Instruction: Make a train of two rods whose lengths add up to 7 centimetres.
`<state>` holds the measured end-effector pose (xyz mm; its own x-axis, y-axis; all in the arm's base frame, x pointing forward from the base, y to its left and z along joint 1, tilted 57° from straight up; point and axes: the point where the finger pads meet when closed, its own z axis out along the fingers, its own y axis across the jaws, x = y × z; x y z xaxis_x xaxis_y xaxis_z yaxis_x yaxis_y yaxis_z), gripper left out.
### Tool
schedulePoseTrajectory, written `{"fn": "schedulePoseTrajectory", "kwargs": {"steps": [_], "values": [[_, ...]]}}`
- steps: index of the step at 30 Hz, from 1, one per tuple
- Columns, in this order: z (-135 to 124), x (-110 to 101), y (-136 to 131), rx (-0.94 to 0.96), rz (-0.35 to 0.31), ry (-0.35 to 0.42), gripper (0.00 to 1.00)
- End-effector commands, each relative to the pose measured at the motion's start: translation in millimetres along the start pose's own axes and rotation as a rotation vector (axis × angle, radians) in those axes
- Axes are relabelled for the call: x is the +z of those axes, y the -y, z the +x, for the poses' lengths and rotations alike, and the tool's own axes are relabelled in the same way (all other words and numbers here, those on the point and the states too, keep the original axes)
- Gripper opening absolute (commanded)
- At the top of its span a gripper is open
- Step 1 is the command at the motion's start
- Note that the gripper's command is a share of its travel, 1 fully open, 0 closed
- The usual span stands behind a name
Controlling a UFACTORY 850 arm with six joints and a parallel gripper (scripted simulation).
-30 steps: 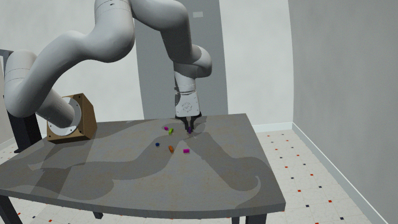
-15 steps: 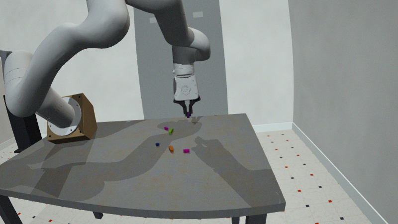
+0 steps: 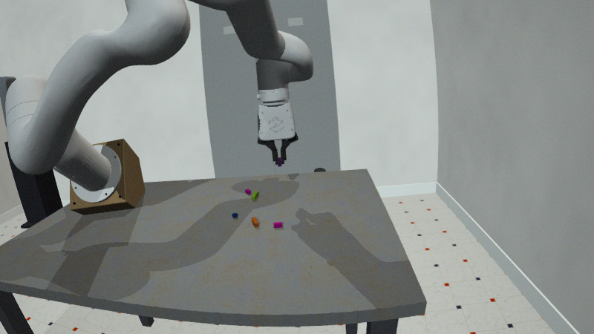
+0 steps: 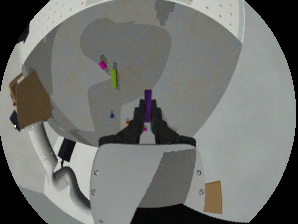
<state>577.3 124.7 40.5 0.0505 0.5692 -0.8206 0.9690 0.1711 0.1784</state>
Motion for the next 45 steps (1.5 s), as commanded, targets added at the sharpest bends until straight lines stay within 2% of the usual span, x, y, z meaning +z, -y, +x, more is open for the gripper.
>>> {"fn": "schedulePoseTrajectory", "kwargs": {"steps": [1, 4, 10, 12, 23, 45], "values": [[-7, -2, 6, 0.049, -0.002, 0.0, 0.04], [-28, -3, 25, 0.186, -0.003, 0.0, 0.04], [-41, -3, 38, 0.268, -0.003, 0.0, 0.04], [-56, -3, 54, 0.364, -0.003, 0.0, 0.04], [-95, -2, 100, 0.624, 0.0, -0.001, 0.04], [-97, 1, 103, 0.639, -0.001, -0.001, 0.04]]}}
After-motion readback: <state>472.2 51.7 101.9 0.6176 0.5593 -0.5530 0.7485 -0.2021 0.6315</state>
